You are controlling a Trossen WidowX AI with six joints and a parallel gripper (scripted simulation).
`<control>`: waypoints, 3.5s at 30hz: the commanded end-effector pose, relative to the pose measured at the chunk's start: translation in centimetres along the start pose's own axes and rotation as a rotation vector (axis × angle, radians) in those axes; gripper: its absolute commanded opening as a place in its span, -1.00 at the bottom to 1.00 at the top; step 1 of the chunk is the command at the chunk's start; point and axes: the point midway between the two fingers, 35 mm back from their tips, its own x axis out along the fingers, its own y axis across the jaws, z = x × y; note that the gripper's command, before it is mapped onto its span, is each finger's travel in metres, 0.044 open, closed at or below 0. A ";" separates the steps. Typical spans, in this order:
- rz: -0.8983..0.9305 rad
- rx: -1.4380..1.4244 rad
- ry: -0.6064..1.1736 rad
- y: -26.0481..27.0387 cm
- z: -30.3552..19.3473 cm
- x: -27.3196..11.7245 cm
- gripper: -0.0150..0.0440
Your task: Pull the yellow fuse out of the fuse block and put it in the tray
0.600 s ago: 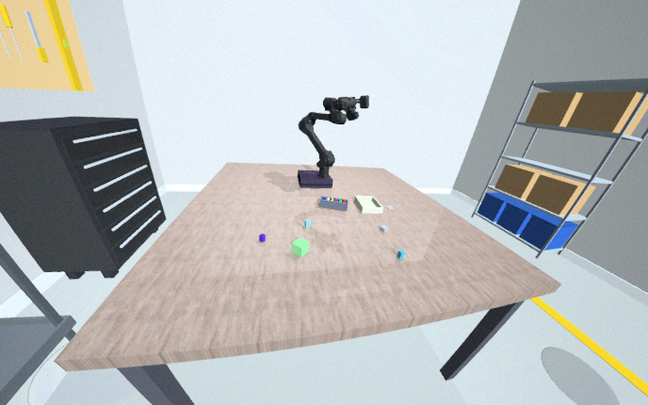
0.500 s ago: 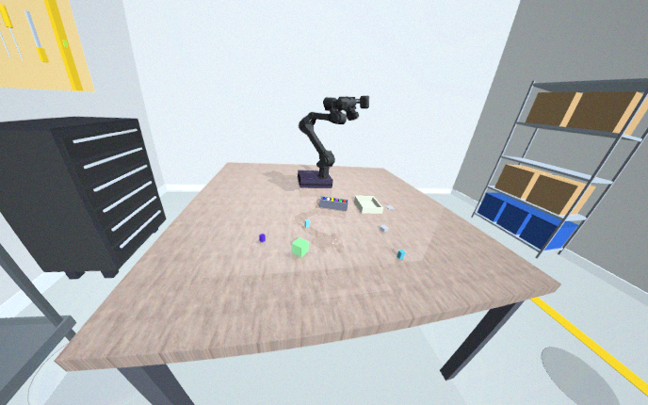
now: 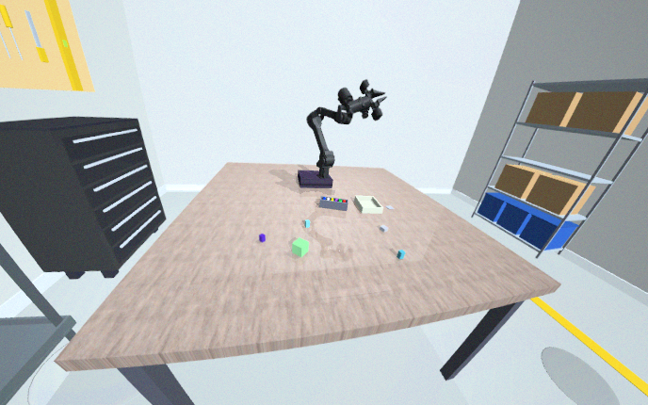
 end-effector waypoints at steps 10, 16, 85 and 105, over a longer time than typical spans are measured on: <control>0.263 0.944 0.667 14.8 -11.5 -5.7 -0.26; 0.327 1.335 1.102 22.2 -13.9 -12.6 -0.26; 0.190 1.820 3.119 32.9 0.9 -39.2 -0.26; 0.190 1.820 3.119 33.5 1.2 -39.5 -0.26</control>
